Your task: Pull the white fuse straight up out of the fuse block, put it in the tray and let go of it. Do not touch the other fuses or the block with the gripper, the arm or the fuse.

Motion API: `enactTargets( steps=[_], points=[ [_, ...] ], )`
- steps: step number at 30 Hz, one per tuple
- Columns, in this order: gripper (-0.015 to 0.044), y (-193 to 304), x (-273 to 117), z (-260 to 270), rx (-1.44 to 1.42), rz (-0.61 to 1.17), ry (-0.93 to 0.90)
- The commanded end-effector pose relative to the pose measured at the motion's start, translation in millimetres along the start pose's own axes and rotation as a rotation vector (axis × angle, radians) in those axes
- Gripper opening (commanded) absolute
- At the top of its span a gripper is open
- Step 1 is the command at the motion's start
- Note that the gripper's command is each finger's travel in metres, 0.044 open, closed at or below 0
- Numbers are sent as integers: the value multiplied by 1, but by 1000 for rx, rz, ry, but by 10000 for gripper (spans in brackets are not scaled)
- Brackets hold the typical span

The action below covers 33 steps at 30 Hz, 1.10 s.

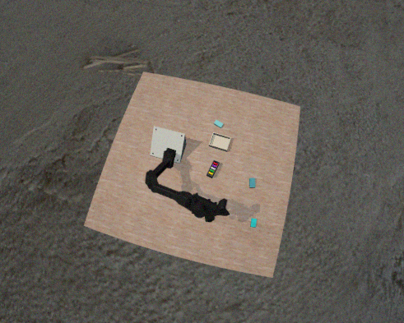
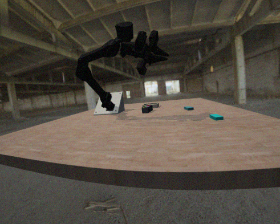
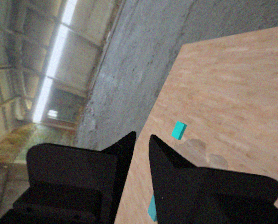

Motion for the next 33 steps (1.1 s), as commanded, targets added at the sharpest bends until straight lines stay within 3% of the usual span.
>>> enactTargets(
  steps=[1, 9, 19, 24, 33],
  points=[
    [68, 61, 18, -13, -56, 155, 107],
    [68, 187, 21, -52, -258, 466, 351],
    [68, 309, -34, -120, -720, 790, 692],
    [68, 337, -71, -151, -1022, 883, 843],
    [68, 343, -69, -151, -1034, 885, 848]
  ],
)
Point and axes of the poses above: the point midway between the two fingers, 35 mm back from their tips, its own x axis out along the fingers, its own z axis across the jaws, y = z × x, the point moved 1 cm from there along -x, back along the fingers, and after that the axes turned 5 degrees about x, right-handed, at the moved point
